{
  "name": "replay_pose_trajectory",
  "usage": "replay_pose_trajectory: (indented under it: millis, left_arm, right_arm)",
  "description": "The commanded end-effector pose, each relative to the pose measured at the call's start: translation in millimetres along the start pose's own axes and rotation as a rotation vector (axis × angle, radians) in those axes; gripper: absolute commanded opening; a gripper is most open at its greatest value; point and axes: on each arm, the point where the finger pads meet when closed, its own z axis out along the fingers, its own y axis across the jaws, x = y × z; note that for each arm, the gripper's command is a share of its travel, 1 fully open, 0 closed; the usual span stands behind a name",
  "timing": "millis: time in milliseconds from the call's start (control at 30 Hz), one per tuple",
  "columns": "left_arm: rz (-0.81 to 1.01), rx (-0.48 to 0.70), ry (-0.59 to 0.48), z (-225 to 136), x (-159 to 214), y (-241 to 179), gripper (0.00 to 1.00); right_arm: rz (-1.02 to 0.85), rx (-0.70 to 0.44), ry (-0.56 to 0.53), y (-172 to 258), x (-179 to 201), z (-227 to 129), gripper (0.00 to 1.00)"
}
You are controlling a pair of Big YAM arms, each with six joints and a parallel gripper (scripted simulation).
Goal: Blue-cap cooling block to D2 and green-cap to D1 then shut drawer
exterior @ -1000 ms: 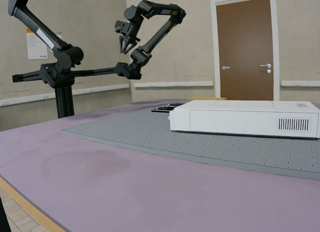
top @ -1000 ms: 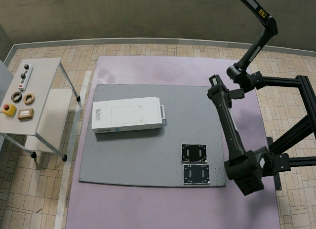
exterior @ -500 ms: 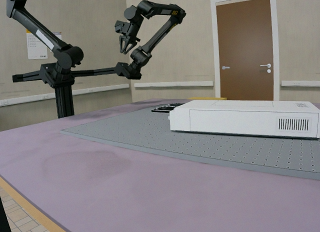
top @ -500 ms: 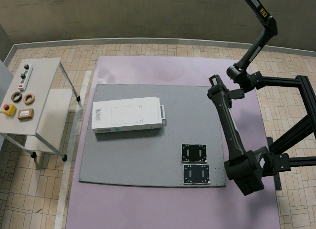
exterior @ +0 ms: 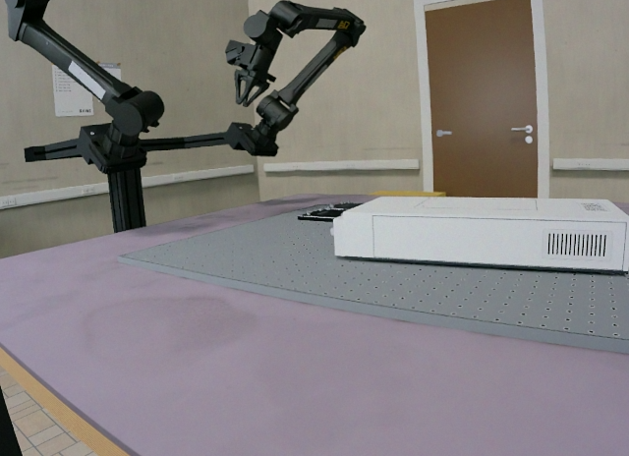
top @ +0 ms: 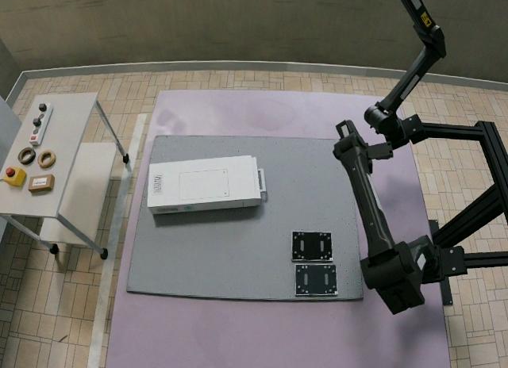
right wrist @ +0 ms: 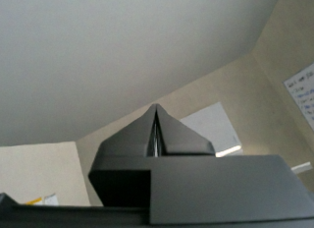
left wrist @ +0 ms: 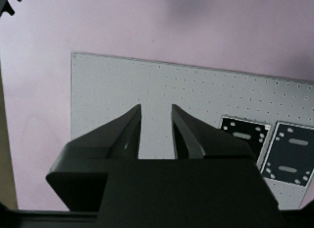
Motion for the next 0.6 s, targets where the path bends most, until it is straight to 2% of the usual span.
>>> replay_pose_trajectory:
  millis: [0,567]
  left_arm:
    - [-0.084,-0.039,0.016,-8,8,-4,0.28]
    - [-0.472,-0.116,0.063,-17,23,-63,0.28]
  right_arm:
    - [-0.002,-0.001,-0.016,-2,-15,6,0.00]
    - [-0.002,-0.001,-0.016,-1,-12,7,0.00]
